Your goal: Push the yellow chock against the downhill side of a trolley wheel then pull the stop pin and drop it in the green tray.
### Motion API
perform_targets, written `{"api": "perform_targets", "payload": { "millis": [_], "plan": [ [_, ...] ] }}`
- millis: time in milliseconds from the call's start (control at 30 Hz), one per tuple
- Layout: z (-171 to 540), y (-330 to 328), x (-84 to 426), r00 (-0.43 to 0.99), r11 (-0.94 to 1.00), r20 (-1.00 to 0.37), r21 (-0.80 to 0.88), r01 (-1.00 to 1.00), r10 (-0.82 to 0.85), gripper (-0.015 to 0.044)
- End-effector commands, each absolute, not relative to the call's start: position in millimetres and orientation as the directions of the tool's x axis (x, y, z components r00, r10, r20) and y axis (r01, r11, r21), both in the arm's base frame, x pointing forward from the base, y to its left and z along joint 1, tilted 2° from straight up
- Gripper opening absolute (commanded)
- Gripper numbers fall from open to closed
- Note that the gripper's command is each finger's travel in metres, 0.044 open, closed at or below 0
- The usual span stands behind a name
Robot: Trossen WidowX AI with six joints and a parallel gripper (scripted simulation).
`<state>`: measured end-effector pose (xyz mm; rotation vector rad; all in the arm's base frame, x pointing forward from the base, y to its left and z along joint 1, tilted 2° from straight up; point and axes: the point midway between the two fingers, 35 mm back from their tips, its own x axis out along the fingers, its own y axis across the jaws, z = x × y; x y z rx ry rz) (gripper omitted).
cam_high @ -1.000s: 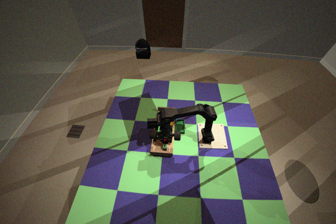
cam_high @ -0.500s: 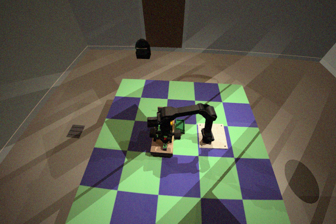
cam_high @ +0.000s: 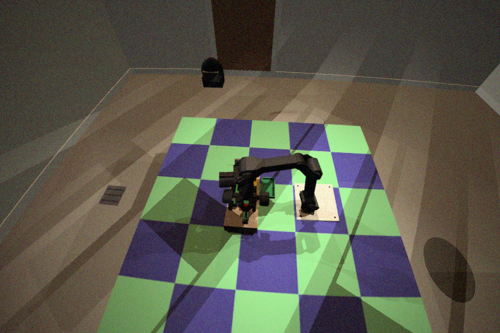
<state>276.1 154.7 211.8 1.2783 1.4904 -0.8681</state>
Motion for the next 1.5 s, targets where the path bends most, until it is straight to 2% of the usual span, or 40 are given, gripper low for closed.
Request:
{"api": "perform_targets", "payload": {
  "millis": [0, 967, 1467],
  "plan": [
    [216.6, 155.7, 276.7, 0.007, 0.205, -0.952, 0.073, 0.976, 0.306, 0.0],
    [228.3, 185.1, 270.4, 0.006, 0.205, -0.951, 0.072, 0.976, 0.309, 0.0],
    [223.6, 176.2, 223.7, 0.002, 0.205, -0.951, 0.068, 0.976, 0.308, 0.0]
  ]
}}
